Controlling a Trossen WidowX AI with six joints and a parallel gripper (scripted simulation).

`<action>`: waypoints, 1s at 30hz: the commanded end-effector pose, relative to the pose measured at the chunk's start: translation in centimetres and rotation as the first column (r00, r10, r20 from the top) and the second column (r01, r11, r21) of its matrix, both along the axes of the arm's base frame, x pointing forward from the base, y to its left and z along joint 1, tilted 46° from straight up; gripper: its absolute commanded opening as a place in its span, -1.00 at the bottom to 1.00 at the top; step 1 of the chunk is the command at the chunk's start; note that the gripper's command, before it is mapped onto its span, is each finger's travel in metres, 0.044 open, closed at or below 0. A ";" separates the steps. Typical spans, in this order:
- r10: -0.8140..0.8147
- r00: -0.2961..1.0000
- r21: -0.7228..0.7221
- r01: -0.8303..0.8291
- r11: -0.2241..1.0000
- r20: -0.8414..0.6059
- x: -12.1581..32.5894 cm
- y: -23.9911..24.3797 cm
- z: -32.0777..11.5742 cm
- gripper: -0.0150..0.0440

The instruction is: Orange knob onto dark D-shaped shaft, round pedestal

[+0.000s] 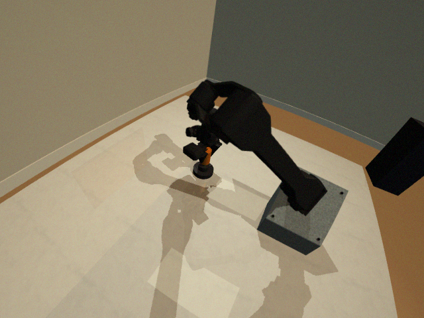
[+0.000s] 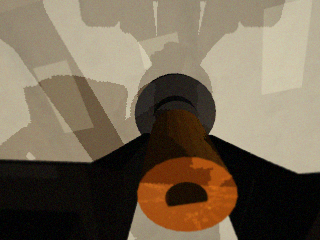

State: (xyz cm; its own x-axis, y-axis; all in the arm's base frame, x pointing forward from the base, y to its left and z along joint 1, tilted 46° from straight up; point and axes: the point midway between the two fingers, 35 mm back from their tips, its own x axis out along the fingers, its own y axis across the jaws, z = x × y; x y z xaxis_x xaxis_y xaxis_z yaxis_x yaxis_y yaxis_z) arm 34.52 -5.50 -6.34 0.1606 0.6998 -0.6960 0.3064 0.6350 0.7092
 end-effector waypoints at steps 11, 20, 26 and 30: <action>-0.043 0.998 0.012 0.044 0.999 -0.043 -0.1 -0.4 0.5 -0.49; -0.071 0.995 0.017 0.073 0.997 -0.072 0.1 -0.4 0.2 -0.49; -0.071 0.995 0.017 0.073 0.997 -0.072 0.2 -0.1 0.0 -0.49; -0.071 0.995 0.017 0.073 0.997 -0.072 0.2 -0.1 0.0 -0.49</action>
State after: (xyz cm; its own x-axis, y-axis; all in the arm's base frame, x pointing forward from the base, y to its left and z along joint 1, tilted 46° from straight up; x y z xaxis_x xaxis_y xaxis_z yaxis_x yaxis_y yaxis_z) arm 34.64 -5.58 -6.34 0.1584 0.7012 -0.6951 0.3987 0.5987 0.6947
